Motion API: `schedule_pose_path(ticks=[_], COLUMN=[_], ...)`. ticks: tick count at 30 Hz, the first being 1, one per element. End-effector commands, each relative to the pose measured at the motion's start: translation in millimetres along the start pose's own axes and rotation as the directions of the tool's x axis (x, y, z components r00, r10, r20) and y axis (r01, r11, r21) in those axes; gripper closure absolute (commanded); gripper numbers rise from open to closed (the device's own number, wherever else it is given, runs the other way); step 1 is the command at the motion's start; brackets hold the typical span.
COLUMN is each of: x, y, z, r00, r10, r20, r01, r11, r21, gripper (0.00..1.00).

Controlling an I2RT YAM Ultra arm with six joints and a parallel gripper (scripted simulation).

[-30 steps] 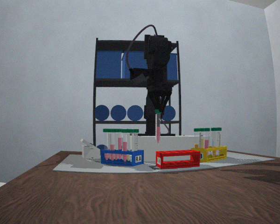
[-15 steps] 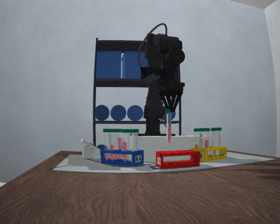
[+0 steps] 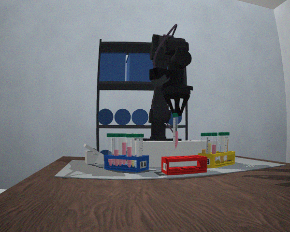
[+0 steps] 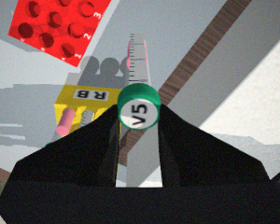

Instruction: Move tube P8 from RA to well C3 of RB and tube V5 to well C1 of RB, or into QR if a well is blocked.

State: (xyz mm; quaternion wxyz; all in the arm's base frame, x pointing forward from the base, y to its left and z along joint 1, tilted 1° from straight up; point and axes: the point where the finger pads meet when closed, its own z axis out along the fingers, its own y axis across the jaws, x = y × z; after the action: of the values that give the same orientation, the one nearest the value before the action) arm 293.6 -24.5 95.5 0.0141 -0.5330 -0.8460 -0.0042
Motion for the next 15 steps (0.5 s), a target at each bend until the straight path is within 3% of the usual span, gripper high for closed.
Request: schedule_pose_path(ticks=[1, 4, 15], x=[-5, -5, -30], y=[4, 4, -5], z=[-10.0, -10.0, -5.5], r00=[0.986, 0.966, 0.967], r10=[-0.168, -0.259, -0.253], r20=[0.018, 0.02, 0.012], r01=[0.168, 0.259, 0.253], r11=[0.986, 0.966, 0.967], r21=[-0.014, -0.012, 0.0], gripper=[1.0, 1.0, 1.0])
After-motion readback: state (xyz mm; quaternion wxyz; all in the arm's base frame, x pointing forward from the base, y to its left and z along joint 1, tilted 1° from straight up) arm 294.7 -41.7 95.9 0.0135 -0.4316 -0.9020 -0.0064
